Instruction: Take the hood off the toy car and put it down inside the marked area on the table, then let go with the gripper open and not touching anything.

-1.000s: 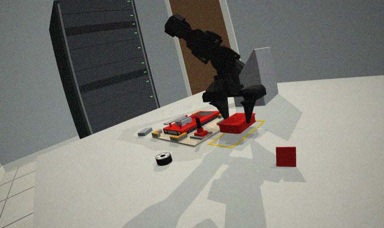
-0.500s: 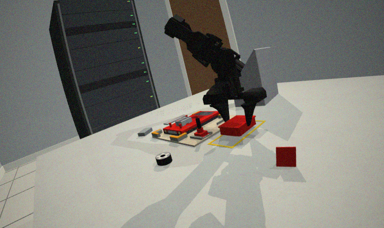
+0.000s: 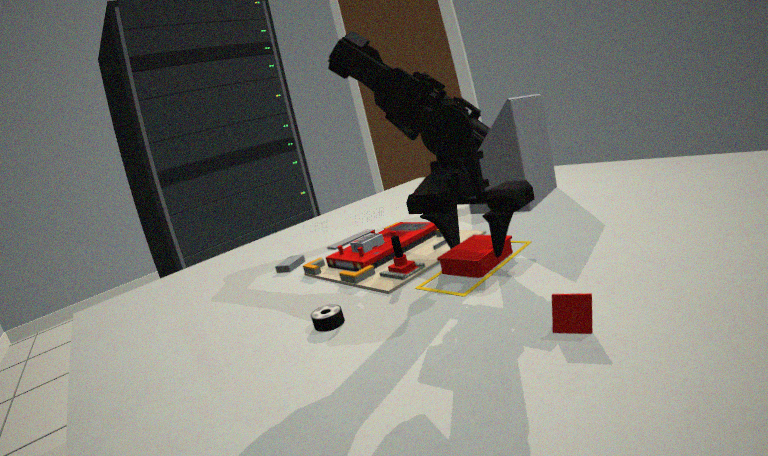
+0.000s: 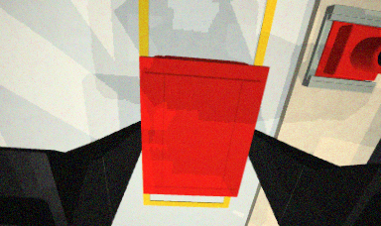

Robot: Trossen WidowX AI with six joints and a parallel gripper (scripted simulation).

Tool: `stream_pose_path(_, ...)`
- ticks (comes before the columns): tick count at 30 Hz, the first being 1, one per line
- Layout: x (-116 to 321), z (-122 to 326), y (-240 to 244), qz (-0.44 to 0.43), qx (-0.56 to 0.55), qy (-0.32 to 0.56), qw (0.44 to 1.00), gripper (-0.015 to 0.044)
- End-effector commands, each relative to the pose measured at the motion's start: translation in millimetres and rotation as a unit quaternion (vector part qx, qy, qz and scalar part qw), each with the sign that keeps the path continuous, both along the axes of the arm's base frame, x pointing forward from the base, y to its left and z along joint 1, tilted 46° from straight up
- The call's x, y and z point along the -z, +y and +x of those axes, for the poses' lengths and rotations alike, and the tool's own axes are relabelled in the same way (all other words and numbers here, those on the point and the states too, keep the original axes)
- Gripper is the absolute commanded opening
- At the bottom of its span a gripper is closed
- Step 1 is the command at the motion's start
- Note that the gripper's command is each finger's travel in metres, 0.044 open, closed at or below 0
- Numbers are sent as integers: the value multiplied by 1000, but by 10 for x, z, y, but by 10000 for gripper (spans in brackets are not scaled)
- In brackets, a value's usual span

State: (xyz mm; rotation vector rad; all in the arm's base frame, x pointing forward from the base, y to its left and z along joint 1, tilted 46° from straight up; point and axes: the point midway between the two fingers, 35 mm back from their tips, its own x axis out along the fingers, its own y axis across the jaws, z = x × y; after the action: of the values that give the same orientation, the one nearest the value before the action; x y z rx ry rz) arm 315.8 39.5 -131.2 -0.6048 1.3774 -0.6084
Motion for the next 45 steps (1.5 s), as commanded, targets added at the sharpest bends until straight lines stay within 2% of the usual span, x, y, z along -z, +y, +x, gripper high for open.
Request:
stream_pose_path(1, 0, 0, 0, 0, 0, 0, 1000, 26)
stream_pose_path(17, -18, 0, 22, 0, 0, 0, 1000, 440)
stream_pose_path(25, -489, -65, 515, -1, 0, 0, 1000, 440)
stream_pose_path(45, -489, -65, 515, -1, 0, 0, 1000, 440)
